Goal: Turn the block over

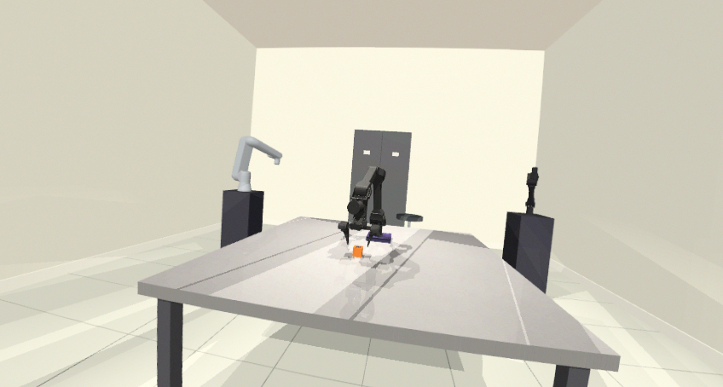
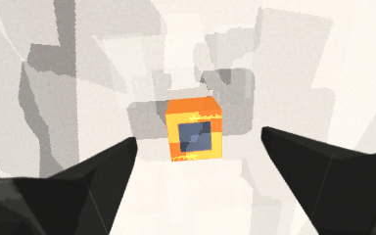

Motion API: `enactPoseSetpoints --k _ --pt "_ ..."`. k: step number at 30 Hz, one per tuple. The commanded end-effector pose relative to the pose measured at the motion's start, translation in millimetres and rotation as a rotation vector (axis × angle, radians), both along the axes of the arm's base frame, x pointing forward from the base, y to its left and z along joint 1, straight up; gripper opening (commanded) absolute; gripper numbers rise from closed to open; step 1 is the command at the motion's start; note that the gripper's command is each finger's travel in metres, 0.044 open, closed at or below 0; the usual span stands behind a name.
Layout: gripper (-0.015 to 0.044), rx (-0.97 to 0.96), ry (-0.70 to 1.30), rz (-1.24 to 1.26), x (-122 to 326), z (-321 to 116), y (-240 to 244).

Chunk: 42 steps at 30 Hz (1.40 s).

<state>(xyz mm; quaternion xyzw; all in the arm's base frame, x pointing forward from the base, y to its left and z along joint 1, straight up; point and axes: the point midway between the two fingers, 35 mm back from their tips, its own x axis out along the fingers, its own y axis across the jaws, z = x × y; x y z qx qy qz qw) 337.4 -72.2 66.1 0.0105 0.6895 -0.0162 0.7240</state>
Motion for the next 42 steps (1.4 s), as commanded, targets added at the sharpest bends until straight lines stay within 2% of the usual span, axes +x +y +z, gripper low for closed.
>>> enactPoseSetpoints --k 1,11,20,38,41,42 --pt "0.044 0.008 0.011 0.002 -2 -9 1" --pt "0.044 0.008 0.011 0.002 -2 -23 2" --pt "0.0204 0.008 0.011 0.002 -2 -23 2" --pt "0.0084 0.008 0.011 0.002 -2 -23 2" --pt "0.0005 0.008 0.011 0.002 -2 -14 2" --pt "0.0 0.008 0.011 0.002 -2 -8 1"
